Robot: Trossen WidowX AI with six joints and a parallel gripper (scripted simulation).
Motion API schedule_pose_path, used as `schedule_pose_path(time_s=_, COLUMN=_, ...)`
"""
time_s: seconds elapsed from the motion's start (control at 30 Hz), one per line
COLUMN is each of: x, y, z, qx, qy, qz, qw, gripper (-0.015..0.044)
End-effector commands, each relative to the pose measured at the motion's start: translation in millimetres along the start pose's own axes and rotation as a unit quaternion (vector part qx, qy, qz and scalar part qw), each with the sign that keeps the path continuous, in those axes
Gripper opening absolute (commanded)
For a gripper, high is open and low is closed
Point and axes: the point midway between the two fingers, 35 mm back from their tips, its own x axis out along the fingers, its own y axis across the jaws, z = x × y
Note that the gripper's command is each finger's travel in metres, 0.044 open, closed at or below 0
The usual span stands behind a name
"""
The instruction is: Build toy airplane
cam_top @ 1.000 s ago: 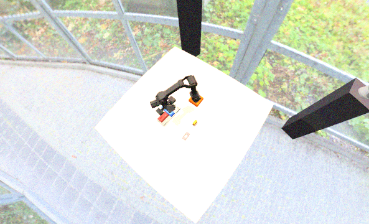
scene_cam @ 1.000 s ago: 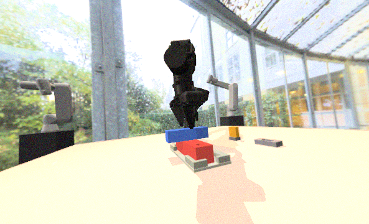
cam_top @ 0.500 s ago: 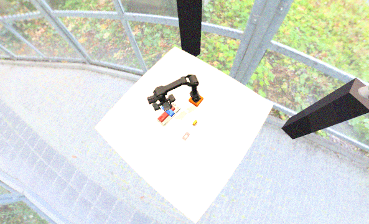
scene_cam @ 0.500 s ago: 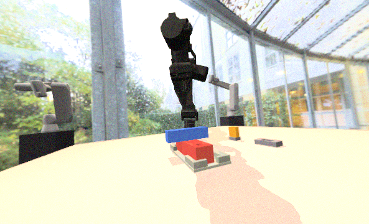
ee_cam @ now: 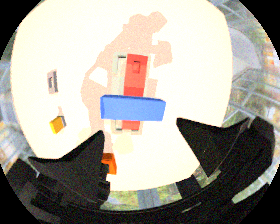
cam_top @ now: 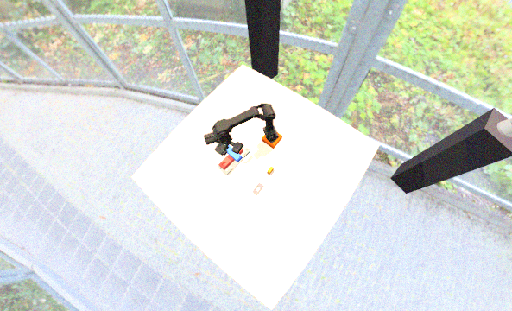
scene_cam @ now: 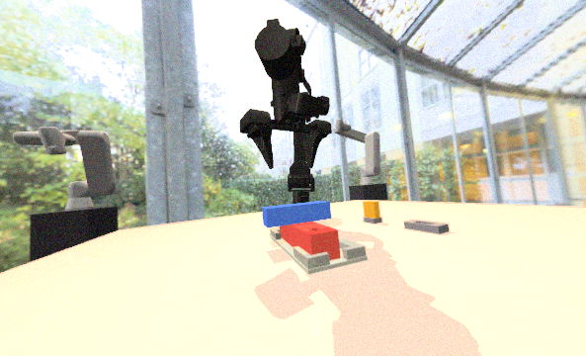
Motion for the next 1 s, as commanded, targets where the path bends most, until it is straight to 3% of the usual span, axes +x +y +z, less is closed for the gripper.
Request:
schedule_pose_path(time_s=0.0, x=1, y=0, z=0, qx=0.079, qy=0.002, qz=0.002, qw=0.997, gripper=0.044)
schedule_pose_path(time_s=0.23, x=1, y=9, z=4, qx=0.078, qy=0.002, qz=0.002, qw=0.997, gripper=0.044)
schedule_pose_path(time_s=0.5, x=1, y=116, z=28, qx=0.077, qy=0.0, qz=0.003, qw=0.997, gripper=0.044)
schedule_pose_path(time_s=0.97, x=2, y=242, z=-7, qx=0.064, qy=0.0, qz=0.015, qw=0.998, gripper=0.044)
